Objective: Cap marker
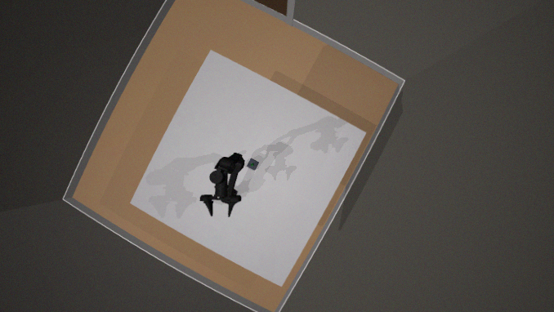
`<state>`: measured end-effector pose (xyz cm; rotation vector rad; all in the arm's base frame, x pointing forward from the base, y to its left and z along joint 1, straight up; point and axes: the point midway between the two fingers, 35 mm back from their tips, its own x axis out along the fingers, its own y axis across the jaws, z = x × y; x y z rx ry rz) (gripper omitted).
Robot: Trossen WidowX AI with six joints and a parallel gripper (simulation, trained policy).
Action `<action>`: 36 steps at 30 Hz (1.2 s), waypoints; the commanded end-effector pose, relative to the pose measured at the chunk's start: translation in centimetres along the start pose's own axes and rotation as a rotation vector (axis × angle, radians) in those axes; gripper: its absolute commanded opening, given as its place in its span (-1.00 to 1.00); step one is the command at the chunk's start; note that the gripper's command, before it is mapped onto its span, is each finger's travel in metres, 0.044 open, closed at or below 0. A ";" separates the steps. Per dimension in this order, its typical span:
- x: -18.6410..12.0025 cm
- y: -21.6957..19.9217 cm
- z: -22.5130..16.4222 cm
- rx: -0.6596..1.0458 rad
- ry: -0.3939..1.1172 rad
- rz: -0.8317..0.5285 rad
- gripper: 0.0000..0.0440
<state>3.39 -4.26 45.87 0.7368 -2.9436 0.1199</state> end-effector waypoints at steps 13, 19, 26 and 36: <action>2.5 0.9 0.5 0.026 -0.107 -0.116 0.06; 3.7 1.1 0.8 0.020 -0.157 -0.173 0.13; 5.2 1.1 1.1 0.010 -0.213 -0.240 0.20; 7.2 0.6 1.8 -0.007 -0.288 -0.338 0.29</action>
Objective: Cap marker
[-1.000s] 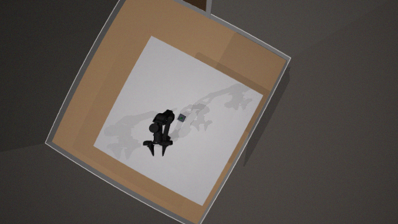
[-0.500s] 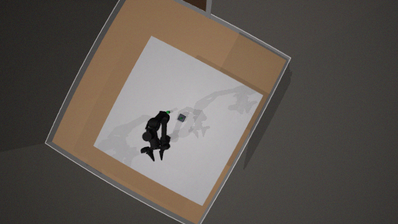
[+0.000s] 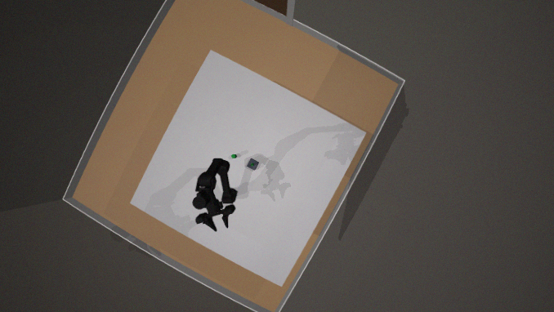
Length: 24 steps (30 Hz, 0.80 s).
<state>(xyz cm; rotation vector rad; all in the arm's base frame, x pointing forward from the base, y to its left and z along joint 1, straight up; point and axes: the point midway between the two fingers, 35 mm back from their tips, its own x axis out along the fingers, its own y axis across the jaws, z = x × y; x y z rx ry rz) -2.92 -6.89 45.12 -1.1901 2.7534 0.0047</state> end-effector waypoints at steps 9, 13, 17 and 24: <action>2.5 -0.1 0.4 -0.005 -0.090 -0.102 0.35; 3.3 -0.2 0.5 -0.006 -0.120 -0.139 0.37; 4.2 -0.5 0.7 -0.007 -0.150 -0.176 0.38; 5.6 -1.1 1.2 -0.013 -0.202 -0.237 0.37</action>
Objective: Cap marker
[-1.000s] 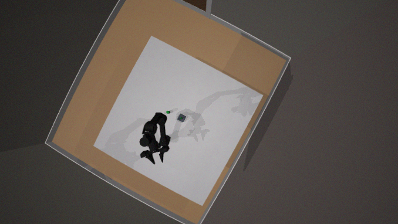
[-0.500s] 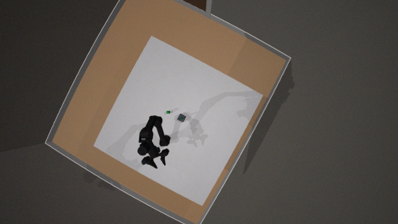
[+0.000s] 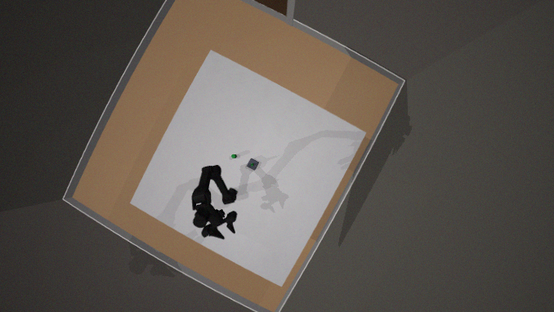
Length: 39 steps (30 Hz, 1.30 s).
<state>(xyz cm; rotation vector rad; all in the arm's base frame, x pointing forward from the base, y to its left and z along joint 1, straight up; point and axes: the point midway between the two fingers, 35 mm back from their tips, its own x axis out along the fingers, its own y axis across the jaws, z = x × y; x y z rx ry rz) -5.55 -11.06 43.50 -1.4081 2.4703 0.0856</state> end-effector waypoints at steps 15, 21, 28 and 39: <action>4.0 -1.3 0.9 -0.034 -0.143 -0.147 0.36; 5.2 -2.0 1.4 -0.050 -0.187 -0.194 0.37; 6.5 -3.1 1.9 -0.072 -0.237 -0.248 0.39; 8.3 -4.9 3.0 -0.111 -0.312 -0.326 0.37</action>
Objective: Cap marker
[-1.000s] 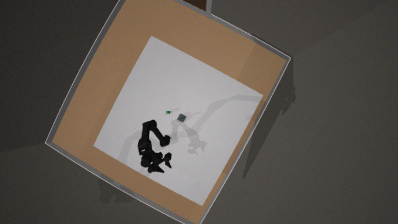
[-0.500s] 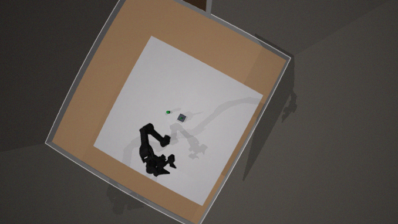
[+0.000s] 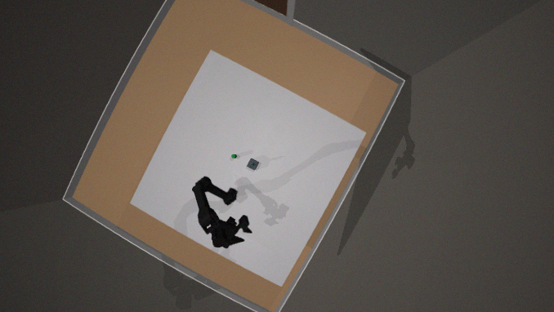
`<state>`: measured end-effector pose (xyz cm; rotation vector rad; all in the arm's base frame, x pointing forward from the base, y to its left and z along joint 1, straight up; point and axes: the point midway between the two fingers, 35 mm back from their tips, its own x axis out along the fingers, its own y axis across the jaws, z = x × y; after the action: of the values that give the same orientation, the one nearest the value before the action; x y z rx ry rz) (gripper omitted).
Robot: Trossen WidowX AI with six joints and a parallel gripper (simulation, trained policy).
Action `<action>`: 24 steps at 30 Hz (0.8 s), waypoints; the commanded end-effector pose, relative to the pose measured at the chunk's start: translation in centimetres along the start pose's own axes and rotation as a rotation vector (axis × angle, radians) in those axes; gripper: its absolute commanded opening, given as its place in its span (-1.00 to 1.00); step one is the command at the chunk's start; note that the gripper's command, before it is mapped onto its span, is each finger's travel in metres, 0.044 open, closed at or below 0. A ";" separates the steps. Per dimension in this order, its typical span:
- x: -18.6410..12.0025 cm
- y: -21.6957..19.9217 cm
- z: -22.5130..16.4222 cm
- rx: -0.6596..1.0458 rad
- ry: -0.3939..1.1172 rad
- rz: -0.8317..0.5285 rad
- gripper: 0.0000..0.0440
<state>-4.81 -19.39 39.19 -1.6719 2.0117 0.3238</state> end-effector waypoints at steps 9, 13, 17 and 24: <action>2.6 -1.4 0.6 -0.045 -0.082 -0.068 0.36; 3.5 -2.1 0.9 -0.060 -0.109 -0.092 0.36; 4.3 -2.7 1.3 -0.076 -0.136 -0.114 0.36; 5.6 -4.0 1.9 -0.102 -0.182 -0.151 0.36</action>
<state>-1.56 -23.63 35.80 -1.7784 1.7744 0.4956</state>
